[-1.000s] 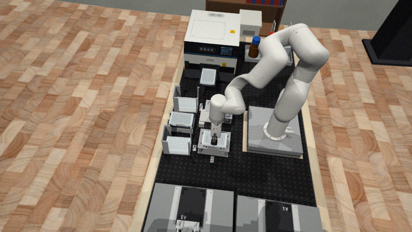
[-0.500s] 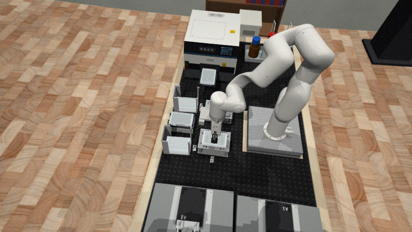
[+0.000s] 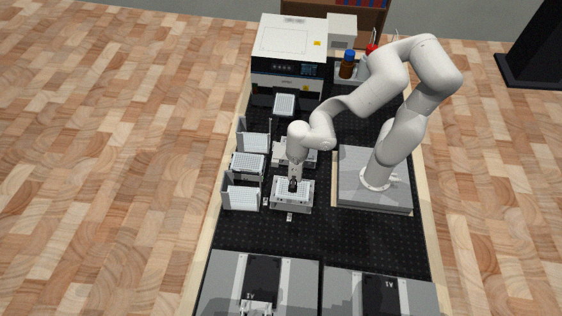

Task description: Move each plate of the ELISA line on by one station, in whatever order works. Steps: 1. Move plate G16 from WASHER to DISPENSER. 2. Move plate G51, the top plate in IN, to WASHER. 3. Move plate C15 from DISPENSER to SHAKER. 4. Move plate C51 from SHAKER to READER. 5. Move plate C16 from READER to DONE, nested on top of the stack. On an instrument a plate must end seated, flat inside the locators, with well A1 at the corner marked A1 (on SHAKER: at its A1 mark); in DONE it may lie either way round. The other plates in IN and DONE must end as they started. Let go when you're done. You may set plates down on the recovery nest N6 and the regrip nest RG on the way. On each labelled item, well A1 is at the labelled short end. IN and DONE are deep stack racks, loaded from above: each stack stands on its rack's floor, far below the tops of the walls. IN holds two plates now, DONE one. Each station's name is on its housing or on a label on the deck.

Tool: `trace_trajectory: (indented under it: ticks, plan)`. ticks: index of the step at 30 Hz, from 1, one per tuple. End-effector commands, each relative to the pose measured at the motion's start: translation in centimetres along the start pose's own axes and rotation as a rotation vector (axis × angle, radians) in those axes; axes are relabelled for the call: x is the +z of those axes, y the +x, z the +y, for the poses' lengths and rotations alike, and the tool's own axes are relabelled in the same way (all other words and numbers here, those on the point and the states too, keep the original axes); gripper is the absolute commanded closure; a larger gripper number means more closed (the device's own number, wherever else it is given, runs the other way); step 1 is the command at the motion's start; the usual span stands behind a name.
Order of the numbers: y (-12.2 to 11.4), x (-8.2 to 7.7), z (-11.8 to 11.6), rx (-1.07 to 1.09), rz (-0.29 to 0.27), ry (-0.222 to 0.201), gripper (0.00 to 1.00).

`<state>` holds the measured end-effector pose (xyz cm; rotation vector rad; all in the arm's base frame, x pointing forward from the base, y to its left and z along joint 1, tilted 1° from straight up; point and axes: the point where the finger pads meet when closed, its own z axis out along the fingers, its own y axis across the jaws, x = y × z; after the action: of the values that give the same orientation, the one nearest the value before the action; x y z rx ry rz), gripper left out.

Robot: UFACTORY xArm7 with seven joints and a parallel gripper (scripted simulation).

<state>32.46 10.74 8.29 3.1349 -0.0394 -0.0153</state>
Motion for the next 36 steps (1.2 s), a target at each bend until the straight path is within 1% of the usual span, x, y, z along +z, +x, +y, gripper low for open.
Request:
trace_trajectory:
  ticks: [1, 13, 15, 30, 32, 36]
  plan:
    - [0.1, -0.7, 0.0, 0.0, 0.004, 0.001, 0.0]
    - [0.1, -2.3, 0.0, 0.0, 0.004, 0.001, 0.0]
    - [0.1, -2.3, 0.0, 0.0, 0.004, 0.001, 0.0]
    - [0.1, -4.3, 0.0, 0.0, 0.004, 0.001, 0.0]
    - [0.1, -4.3, 0.0, 0.0, 0.004, 0.001, 0.0]
    - [0.1, -4.8, 0.0, 0.0, 0.004, 0.001, 0.0]
